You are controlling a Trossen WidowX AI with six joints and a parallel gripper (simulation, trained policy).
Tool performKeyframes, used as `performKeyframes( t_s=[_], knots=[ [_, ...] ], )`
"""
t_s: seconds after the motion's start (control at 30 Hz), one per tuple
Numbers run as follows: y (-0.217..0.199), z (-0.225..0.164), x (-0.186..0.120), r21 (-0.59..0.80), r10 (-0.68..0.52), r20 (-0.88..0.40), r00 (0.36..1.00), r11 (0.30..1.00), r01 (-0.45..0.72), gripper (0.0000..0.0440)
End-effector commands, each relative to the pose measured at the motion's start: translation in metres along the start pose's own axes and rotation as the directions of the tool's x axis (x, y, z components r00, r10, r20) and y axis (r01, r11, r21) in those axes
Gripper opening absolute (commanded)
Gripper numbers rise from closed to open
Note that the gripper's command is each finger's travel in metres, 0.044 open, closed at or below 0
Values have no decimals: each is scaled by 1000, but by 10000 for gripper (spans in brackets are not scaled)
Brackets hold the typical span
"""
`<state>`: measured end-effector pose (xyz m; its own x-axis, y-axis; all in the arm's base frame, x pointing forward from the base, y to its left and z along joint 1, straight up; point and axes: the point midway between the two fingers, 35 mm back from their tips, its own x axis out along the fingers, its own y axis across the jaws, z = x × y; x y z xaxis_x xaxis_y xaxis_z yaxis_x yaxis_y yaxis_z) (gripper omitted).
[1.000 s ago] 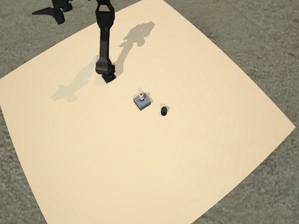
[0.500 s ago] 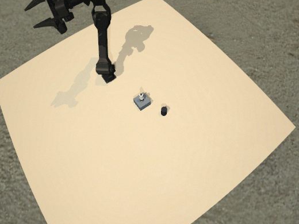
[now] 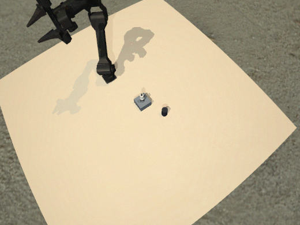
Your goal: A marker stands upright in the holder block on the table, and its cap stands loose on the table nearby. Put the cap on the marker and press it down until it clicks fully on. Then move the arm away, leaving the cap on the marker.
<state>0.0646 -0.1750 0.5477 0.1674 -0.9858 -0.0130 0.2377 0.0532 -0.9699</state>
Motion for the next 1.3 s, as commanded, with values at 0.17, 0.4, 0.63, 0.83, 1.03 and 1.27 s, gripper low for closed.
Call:
performKeyframes(
  t_s=[0.17,0.4,0.63,0.83,1.03,1.27],
  knots=[
    [24,23,12,-8,79,42,996,997,-79,311],
    [40,39,17,-10,131,73,989,991,-131,311],
    [56,55,20,-13,183,101,978,983,-182,312],
    [70,69,22,-17,226,122,966,974,-225,313],
    [84,83,23,-22,269,142,953,963,-268,314],
    [102,99,23,-30,318,162,934,948,-317,315]
  ],
)
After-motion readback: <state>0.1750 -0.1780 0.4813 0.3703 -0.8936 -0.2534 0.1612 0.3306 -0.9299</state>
